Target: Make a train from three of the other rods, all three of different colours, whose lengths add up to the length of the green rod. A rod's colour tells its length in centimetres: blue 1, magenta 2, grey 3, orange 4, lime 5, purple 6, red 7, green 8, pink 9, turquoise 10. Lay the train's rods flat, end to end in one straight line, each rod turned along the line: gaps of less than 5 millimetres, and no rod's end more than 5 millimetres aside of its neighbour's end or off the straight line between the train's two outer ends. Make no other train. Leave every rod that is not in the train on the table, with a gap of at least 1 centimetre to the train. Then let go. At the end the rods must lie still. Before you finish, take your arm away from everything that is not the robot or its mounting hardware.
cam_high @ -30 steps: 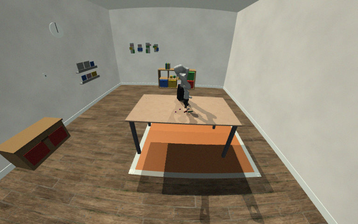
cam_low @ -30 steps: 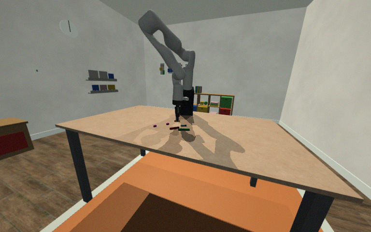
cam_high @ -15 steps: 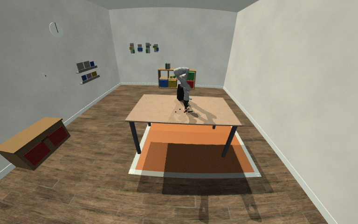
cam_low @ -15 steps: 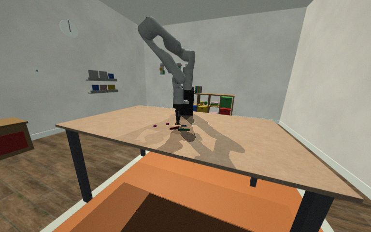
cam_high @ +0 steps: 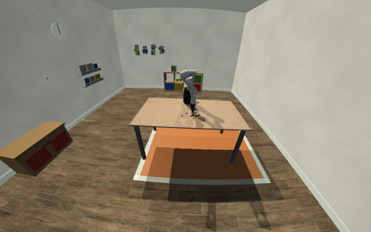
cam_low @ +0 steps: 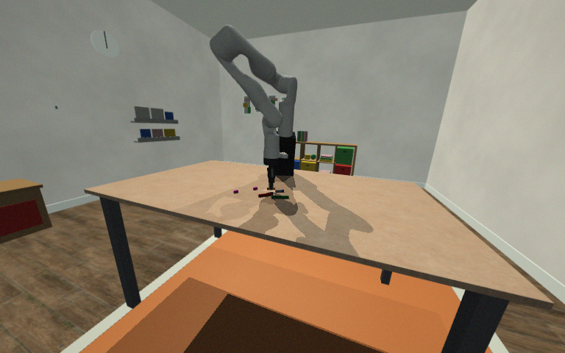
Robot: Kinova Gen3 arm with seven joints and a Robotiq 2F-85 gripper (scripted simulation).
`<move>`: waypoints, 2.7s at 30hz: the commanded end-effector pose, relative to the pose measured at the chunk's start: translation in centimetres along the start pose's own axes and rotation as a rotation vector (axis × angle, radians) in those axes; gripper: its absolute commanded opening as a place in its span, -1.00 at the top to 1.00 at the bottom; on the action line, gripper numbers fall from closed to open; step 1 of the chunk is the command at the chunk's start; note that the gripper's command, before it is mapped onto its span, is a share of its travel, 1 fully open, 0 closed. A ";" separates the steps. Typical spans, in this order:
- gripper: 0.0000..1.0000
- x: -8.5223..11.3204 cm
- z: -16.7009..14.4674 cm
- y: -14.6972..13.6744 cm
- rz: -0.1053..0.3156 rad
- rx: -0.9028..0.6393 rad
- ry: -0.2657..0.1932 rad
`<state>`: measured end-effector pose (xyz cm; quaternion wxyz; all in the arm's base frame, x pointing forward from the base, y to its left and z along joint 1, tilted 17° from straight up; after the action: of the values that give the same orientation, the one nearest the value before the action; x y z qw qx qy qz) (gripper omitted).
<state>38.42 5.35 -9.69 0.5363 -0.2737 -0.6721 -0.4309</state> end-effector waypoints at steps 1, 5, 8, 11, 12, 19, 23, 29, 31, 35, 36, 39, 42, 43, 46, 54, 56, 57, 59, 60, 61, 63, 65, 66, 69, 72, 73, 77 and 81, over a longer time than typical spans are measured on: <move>0.91 0.0 0.0 0.0 -0.001 0.000 0.000; 0.91 0.0 0.0 0.0 -0.001 0.000 0.000; 0.91 0.0 0.0 0.0 -0.001 0.000 0.000; 0.91 0.0 0.0 0.0 -0.001 0.000 0.000; 0.91 0.0 0.0 0.0 -0.001 0.000 0.000; 0.91 0.0 0.0 0.0 -0.001 0.000 0.000; 0.91 0.0 0.0 0.0 -0.001 0.000 0.000; 0.91 0.0 0.0 0.1 -0.001 0.000 0.000; 0.91 0.0 0.0 0.1 -0.001 0.000 0.000; 0.91 0.0 0.0 0.1 -0.001 0.000 0.000; 0.91 0.0 0.0 0.1 -0.001 0.000 0.000; 0.91 0.0 0.0 0.1 -0.001 0.000 0.000; 0.91 0.0 0.0 0.1 -0.001 0.000 0.000; 0.91 0.0 0.0 0.1 -0.001 0.000 0.000; 0.91 0.0 0.0 0.1 -0.001 0.000 0.000; 0.91 0.0 0.0 0.1 -0.001 0.000 0.000; 0.91 0.0 0.0 0.1 -0.001 0.000 0.000; 0.91 0.0 0.0 0.1 -0.001 0.000 0.000; 0.91 0.0 0.0 0.1 -0.001 0.000 0.000; 0.91 0.0 0.0 0.1 -0.001 0.000 0.000; 0.91 -0.1 0.0 0.1 -0.001 0.000 0.000; 0.91 -0.2 0.0 0.1 -0.001 0.000 0.000; 0.91 -0.4 0.0 0.1 -0.001 0.000 0.000; 0.91 -0.5 0.0 0.1 -0.001 0.000 0.000; 0.91 -0.7 0.0 0.1 -0.001 0.000 0.000; 0.91 -1.0 0.0 0.1 -0.001 0.000 0.000; 0.91 -1.0 0.0 0.1 -0.001 0.000 0.000; 0.91 -1.1 0.0 0.1 -0.001 0.000 0.000; 0.91 -1.2 0.0 0.1 -0.001 0.000 0.000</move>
<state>38.81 5.48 -10.78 0.5360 -0.2735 -0.6725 -0.4309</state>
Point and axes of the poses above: the point where the finger pads meet when closed, its own x axis back along the fingers, its own y axis across the jaws, z = x × y, the point moved 3 cm from there along x, back along the fingers, and after that the axes turned 4 degrees about x, right-handed, at the moved point
